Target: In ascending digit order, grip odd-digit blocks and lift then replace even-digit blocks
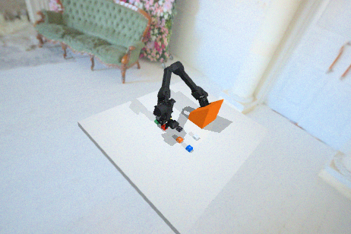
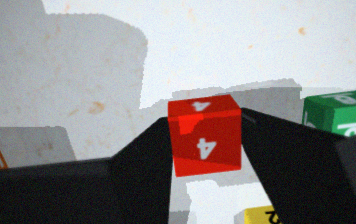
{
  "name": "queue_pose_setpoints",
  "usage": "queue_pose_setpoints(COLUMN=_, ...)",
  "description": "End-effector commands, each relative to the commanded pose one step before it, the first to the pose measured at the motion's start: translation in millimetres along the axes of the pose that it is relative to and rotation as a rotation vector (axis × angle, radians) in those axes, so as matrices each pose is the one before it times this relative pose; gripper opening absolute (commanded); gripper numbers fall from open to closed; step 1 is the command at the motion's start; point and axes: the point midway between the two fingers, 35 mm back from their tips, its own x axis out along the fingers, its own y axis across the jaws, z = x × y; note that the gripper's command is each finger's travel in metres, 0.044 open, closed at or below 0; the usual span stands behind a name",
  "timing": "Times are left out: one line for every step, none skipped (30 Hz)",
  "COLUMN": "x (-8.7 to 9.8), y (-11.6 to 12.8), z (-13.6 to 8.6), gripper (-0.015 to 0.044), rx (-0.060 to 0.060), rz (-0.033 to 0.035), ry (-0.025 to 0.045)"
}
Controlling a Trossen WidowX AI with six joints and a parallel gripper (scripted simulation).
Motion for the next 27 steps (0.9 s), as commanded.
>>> queue_pose_setpoints(x=6.89, y=0.01, z=-1.49, gripper=0.012, rx=-0.0058, rz=-0.00181, ry=0.00534)
queue_pose_setpoints(x=1.67, y=-0.02, z=-0.03, gripper=0.012, rx=0.0, rz=-0.0001, ry=0.0)
queue_pose_setpoints(x=1.38, y=-0.02, z=-0.03, gripper=0.012, rx=0.0, rz=-0.00009, ry=0.00001)
queue_pose_setpoints(x=0.83, y=-0.01, z=-0.02, gripper=0.012, rx=0.0, rz=-0.00006, ry=0.0)
queue_pose_setpoints(x=0.28, y=0.0, z=-0.01, gripper=0.012, rx=0.0, rz=-0.00002, ry=0.0)
queue_pose_setpoints(x=0.0, y=0.0, z=0.0, gripper=0.012, rx=0.0, rz=0.0, ry=0.0)
queue_pose_setpoints(x=0.0, y=0.0, z=0.0, gripper=0.012, rx=0.0, rz=0.0, ry=0.0)
queue_pose_setpoints(x=0.0, y=0.0, z=0.0, gripper=0.012, rx=0.0, rz=0.0, ry=0.0)
queue_pose_setpoints(x=0.0, y=0.0, z=0.0, gripper=0.012, rx=0.0, rz=0.0, ry=0.0)
queue_pose_setpoints(x=0.0, y=0.0, z=0.0, gripper=0.012, rx=0.0, rz=0.0, ry=0.0)
queue_pose_setpoints(x=0.0, y=0.0, z=0.0, gripper=0.012, rx=0.0, rz=0.0, ry=0.0)
queue_pose_setpoints(x=0.0, y=0.0, z=0.0, gripper=0.012, rx=0.0, rz=0.0, ry=0.0)
queue_pose_setpoints(x=0.0, y=0.0, z=0.0, gripper=0.012, rx=0.0, rz=0.0, ry=0.0)
queue_pose_setpoints(x=0.0, y=0.0, z=0.0, gripper=0.012, rx=0.0, rz=0.0, ry=0.0)
queue_pose_setpoints(x=0.0, y=0.0, z=0.0, gripper=0.0146, rx=0.0, rz=0.0, ry=0.0)
queue_pose_setpoints(x=0.0, y=0.0, z=0.0, gripper=0.0172, rx=0.0, rz=0.0, ry=0.0)
queue_pose_setpoints(x=0.0, y=0.0, z=0.0, gripper=0.0199, rx=0.0, rz=0.0, ry=0.0)
queue_pose_setpoints(x=0.0, y=0.0, z=0.0, gripper=0.0225, rx=0.0, rz=0.0, ry=0.0)
queue_pose_setpoints(x=0.0, y=0.0, z=0.0, gripper=0.0251, rx=0.0, rz=0.0, ry=0.0)
queue_pose_setpoints(x=0.0, y=0.0, z=0.0, gripper=0.0278, rx=0.0, rz=0.0, ry=0.0)
queue_pose_setpoints(x=0.0, y=0.0, z=0.0, gripper=0.0304, rx=0.0, rz=0.0, ry=0.0)
queue_pose_setpoints(x=0.0, y=0.0, z=0.0, gripper=0.033, rx=0.0, rz=0.0, ry=0.0)
queue_pose_setpoints(x=0.0, y=0.0, z=0.0, gripper=0.0356, rx=0.0, rz=0.0, ry=0.0)
queue_pose_setpoints(x=0.0, y=0.0, z=0.0, gripper=0.0382, rx=0.0, rz=0.0, ry=0.0)
queue_pose_setpoints(x=0.0, y=0.0, z=0.0, gripper=0.04, rx=0.0, rz=0.0, ry=0.0)
queue_pose_setpoints(x=0.0, y=0.0, z=0.0, gripper=0.04, rx=0.0, rz=0.0, ry=0.0)
queue_pose_setpoints(x=-2.86, y=0.09, z=0.17, gripper=0.04, rx=0.0, rz=0.00032, ry=-0.00003)
